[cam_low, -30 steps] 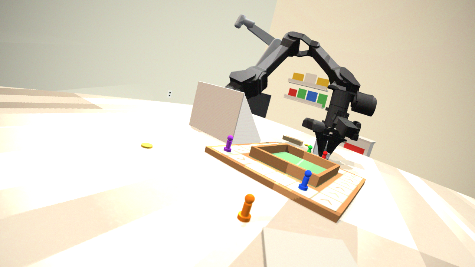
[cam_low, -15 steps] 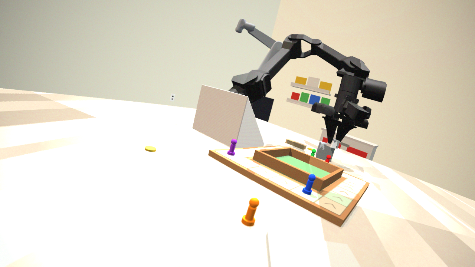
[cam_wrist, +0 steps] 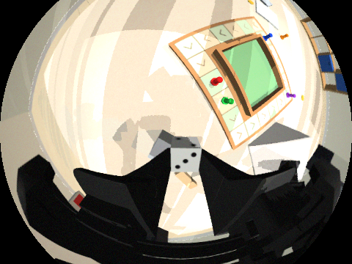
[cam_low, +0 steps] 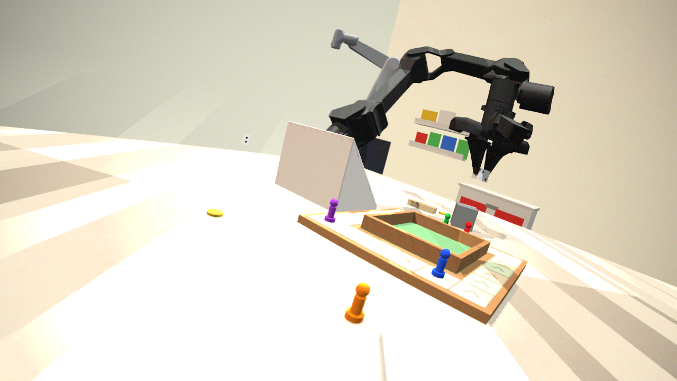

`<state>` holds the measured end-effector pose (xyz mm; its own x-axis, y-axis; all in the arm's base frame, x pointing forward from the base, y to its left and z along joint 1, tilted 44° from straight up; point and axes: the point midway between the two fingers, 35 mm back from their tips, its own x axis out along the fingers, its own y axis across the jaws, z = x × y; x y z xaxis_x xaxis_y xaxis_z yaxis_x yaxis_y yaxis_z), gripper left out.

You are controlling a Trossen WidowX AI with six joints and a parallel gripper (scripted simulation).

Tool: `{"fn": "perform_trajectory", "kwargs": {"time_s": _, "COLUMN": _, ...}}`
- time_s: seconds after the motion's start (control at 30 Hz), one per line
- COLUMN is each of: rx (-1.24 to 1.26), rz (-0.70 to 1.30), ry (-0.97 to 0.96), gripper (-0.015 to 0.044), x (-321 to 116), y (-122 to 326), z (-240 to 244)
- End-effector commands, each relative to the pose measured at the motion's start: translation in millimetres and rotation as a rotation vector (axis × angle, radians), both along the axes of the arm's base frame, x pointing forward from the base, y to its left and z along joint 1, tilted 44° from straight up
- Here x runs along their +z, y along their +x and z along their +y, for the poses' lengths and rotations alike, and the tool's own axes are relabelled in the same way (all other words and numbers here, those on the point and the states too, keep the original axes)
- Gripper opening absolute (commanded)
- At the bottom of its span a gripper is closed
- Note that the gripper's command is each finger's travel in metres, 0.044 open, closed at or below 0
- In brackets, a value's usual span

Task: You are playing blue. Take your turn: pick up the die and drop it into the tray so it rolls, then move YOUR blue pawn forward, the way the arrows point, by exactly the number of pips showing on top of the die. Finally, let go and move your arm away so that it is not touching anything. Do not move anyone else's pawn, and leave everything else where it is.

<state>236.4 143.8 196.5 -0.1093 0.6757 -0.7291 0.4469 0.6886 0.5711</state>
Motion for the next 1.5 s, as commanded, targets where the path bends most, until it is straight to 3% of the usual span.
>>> {"fn": "perform_trajectory", "kwargs": {"time_s": 0.0, "rx": -0.029, "rz": 0.018, "ry": 0.000, "gripper": 0.0000, "x": -1, "y": 5, "z": -5}}
{"fn": "perform_trajectory", "kwargs": {"time_s": 0.5, "rx": -0.386, "rz": 0.332, "ry": -0.072, "gripper": 0.0000, "x": -87, "y": 43, "z": -64}}
{"fn": "perform_trajectory", "kwargs": {"time_s": 0.97, "rx": -0.720, "rz": 0.659, "ry": -0.111, "gripper": 0.0000, "x": -173, "y": 39, "z": -125}}
{"fn": "perform_trajectory", "kwargs": {"time_s": 1.2, "rx": -0.736, "rz": 0.674, "ry": -0.118, "gripper": 0.0000, "x": -177, "y": 38, "z": -127}}
{"fn": "perform_trajectory", "kwargs": {"time_s": 1.47, "rx": -0.755, "rz": 0.609, "ry": -0.362, "gripper": 0.0000, "x": -184, "y": 31, "z": -123}}
